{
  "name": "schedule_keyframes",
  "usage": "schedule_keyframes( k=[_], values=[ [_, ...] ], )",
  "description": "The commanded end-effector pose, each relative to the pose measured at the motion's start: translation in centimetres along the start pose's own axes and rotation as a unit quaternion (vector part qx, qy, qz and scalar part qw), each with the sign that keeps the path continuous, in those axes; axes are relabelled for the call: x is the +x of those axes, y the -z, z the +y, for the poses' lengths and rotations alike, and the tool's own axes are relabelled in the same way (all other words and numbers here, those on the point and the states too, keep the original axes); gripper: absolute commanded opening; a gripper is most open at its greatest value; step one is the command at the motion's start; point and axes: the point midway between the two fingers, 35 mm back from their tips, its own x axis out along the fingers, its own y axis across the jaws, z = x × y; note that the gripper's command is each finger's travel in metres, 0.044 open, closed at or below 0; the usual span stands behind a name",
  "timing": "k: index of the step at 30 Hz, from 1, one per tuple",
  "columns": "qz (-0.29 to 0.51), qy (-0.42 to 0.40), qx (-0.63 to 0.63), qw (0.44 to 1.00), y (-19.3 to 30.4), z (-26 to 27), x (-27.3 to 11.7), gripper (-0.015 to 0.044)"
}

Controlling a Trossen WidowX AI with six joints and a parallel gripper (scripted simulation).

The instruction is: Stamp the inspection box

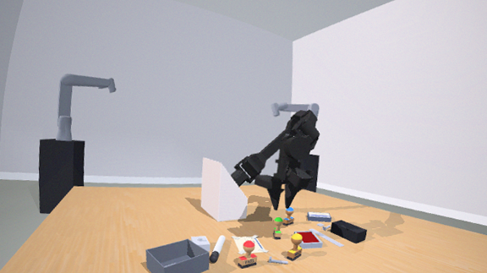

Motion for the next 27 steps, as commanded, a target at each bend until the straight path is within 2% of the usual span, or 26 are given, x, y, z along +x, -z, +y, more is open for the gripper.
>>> schedule_keyframes(
  k=[1,27],
  values=[
    [-0.005,-0.025,0.023,0.999,0.7,-0.1,-0.1,0.0214],
    [-0.006,-0.023,0.023,0.999,0.5,-0.1,3.1,0.0214]
  ],
)
